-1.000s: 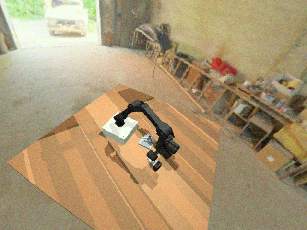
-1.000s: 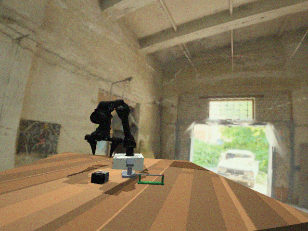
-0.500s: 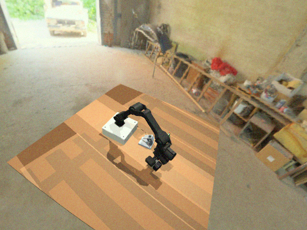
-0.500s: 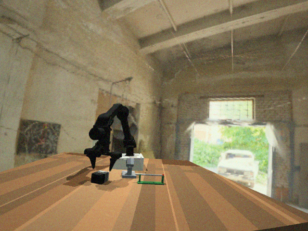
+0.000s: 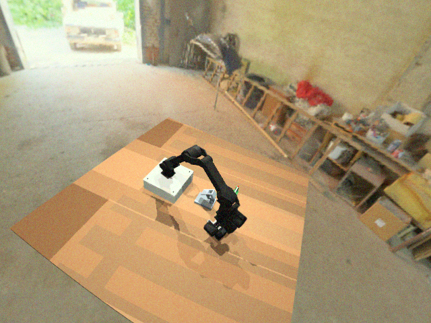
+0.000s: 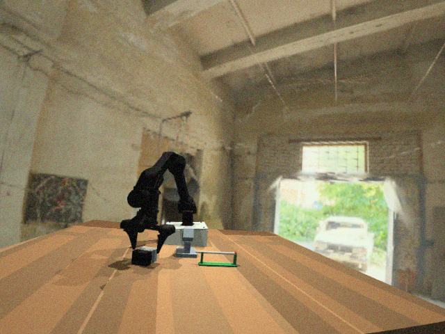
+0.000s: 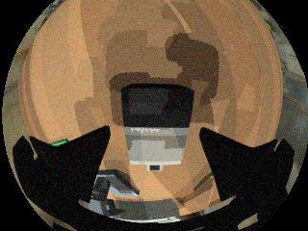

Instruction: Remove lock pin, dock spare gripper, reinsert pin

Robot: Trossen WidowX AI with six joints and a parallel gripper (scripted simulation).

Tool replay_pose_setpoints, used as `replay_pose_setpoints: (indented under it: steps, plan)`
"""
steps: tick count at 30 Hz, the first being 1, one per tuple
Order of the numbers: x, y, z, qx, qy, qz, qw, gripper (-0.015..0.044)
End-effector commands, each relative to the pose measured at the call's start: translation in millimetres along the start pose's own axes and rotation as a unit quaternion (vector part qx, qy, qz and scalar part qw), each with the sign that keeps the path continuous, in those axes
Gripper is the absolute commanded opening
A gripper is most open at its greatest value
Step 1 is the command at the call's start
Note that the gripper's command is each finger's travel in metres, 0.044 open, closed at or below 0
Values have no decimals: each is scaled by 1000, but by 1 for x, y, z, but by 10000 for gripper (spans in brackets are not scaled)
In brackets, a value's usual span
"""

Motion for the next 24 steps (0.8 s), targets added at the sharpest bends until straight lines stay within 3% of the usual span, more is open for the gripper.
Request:
replay_pose_setpoints:
  steps: [1,19,24]
  plan:
    - [0,-6,0,1,2,-1,1000,440]
    - [1,-33,-1,1,2,-1,1000,440]
    - [1,-33,-1,1,2,-1,1000,309]
Point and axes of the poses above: the point midway between the two fingers, 35 mm back from their tips, its own y axis back along the fingers, its own z axis across the jaws, x = y × z, the point moved 7 cm from there along y, back along the fingers, and after that the axes turned 2 degrees about y, right-handed, at the moved point
